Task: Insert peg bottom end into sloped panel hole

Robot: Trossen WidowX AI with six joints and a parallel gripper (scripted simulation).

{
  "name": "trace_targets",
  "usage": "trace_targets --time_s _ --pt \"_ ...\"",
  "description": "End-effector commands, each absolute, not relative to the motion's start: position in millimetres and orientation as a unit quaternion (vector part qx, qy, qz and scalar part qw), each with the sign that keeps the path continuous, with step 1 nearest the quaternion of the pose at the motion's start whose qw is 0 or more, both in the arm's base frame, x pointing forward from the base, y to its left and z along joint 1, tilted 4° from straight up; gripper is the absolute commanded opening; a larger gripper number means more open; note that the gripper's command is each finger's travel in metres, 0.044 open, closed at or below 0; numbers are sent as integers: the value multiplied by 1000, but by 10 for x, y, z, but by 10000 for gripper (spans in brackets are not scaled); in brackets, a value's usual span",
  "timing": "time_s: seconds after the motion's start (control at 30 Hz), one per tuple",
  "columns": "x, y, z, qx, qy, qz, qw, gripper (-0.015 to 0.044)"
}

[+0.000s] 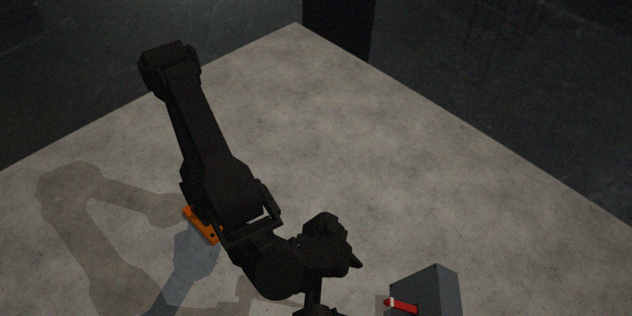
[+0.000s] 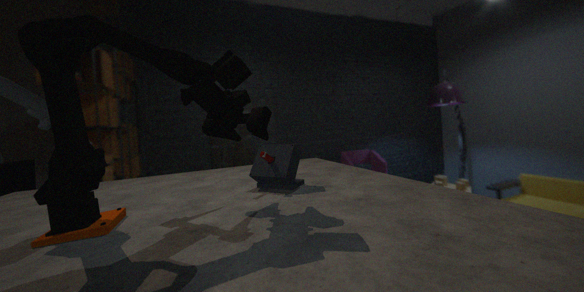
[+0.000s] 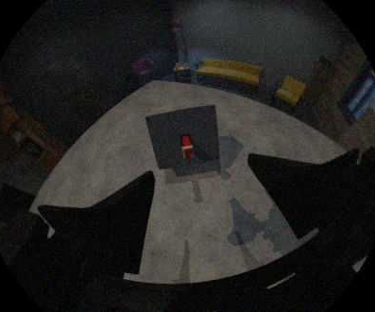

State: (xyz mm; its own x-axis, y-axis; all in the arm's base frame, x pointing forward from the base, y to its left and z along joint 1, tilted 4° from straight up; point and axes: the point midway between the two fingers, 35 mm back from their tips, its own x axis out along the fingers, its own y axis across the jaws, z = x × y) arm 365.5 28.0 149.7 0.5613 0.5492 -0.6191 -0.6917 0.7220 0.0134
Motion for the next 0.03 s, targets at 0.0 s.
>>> trace_targets --time_s 0.0 --pt "3638 274 1513 -116 306 357 875 440"
